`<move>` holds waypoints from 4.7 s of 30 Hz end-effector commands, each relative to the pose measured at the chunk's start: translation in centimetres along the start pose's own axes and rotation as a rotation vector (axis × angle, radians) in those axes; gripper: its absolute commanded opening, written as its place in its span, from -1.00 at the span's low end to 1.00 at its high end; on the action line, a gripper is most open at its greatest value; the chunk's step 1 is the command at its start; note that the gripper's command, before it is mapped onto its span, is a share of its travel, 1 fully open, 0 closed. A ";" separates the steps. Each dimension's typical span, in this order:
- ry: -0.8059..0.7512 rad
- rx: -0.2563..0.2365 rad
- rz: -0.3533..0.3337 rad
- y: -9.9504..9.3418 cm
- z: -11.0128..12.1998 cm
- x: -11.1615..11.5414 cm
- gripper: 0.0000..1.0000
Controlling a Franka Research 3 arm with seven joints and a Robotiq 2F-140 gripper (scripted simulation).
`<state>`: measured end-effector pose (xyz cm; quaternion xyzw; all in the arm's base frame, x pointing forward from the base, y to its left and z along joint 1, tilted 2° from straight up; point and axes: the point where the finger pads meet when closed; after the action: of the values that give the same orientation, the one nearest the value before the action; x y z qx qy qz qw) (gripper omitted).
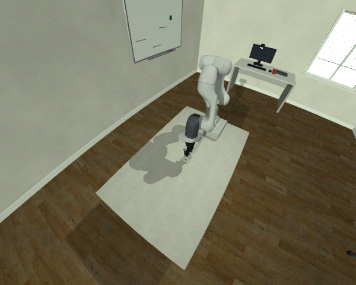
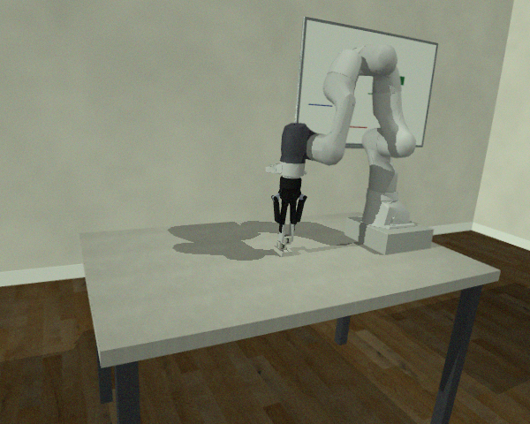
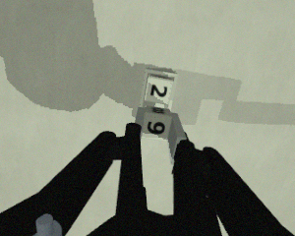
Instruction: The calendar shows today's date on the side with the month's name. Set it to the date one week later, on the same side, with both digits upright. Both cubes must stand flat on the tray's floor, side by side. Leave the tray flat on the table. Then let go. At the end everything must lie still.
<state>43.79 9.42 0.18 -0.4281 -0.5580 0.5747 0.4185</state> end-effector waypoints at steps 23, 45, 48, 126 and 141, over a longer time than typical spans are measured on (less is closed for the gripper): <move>0.004 -0.005 0.001 1.7 -0.3 -0.1 -0.68; 0.004 -0.005 0.001 2.2 -0.3 -0.1 -0.68; 0.004 -0.005 0.001 2.2 -0.3 -0.1 -0.68; 0.003 -0.005 0.001 2.2 -0.3 -0.1 -0.68; 0.003 -0.005 0.001 2.2 -0.3 -0.1 -0.68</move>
<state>43.93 9.35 -2.04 -0.4289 -0.5581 0.5740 0.4185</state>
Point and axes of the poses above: the point where the finger pads meet when closed, its own y axis out along the fingers, its own z axis across the jaws, x = y × z, and after that the axes turned 11 degrees about -y, right-handed
